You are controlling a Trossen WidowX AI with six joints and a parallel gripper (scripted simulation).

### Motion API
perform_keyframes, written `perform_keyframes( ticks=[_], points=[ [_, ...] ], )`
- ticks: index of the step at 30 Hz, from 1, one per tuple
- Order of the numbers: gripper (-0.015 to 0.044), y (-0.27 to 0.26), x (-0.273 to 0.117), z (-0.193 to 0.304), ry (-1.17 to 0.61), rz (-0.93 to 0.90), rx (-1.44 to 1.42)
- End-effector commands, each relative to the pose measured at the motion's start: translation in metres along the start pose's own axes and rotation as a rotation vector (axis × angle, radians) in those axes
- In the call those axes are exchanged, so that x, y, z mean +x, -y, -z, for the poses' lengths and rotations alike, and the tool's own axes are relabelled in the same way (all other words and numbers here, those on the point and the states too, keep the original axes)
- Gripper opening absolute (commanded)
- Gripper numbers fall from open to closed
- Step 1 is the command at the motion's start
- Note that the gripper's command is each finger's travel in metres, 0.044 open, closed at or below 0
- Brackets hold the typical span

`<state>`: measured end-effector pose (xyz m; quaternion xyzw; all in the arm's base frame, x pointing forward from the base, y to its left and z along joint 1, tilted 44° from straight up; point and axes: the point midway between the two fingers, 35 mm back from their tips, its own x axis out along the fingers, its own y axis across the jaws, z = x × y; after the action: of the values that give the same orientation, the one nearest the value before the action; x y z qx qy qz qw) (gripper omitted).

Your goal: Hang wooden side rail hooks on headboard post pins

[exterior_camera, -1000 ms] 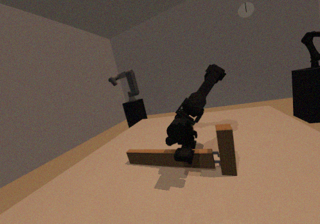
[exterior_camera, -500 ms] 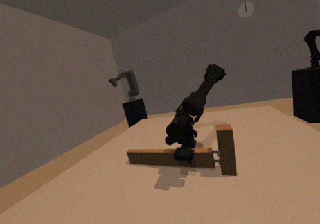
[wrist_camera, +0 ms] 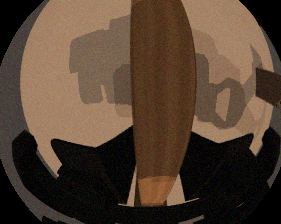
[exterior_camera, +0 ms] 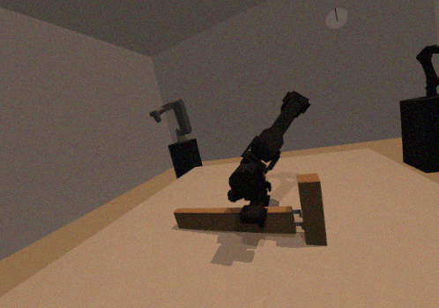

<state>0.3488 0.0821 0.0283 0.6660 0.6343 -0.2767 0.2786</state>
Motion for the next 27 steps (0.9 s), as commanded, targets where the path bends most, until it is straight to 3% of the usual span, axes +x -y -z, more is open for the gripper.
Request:
perform_keyframes(
  ticks=[1, 27],
  points=[
    [0.0, -0.0033, -0.0061, -0.0013, 0.002, -0.015, 0.003],
    [0.0, -0.0033, -0.0104, -0.0014, 0.002, -0.015, 0.003]
  ],
)
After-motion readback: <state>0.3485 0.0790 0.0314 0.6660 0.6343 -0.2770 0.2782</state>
